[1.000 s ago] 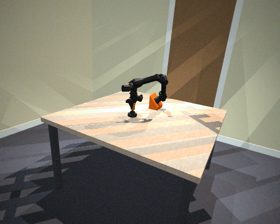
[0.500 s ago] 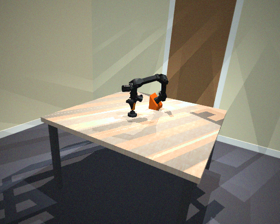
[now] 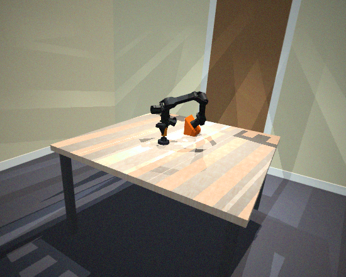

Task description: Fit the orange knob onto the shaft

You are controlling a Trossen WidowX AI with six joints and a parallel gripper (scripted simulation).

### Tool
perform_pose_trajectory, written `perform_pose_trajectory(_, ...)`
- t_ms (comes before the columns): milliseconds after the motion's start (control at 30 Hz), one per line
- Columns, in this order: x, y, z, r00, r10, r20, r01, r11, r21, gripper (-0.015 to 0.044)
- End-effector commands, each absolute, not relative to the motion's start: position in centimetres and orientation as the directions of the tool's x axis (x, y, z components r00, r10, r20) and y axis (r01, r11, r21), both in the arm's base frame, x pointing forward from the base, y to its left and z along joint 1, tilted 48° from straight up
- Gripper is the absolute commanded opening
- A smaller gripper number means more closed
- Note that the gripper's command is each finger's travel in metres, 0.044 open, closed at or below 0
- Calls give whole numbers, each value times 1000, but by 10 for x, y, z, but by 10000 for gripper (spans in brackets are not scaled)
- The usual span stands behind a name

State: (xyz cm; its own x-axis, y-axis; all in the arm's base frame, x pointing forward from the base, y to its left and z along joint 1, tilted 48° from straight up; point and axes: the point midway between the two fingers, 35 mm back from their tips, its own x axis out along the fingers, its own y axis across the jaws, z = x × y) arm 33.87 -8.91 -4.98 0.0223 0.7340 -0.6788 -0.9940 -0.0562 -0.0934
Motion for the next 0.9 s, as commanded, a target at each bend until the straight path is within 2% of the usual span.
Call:
perform_pose_trajectory(0, 339, -88, -49, 25, 735, -677, -994, -52, -93, 0)
perform_pose_trajectory(233, 339, -92, -46, 25, 735, -677, -993, -58, -100, 0)
perform_pose_trajectory(467, 340, -94, -47, 25, 735, -677, -951, -191, -243, 0)
perform_pose_trajectory(867, 341, -90, -52, 25, 735, -677, -951, -191, -243, 0)
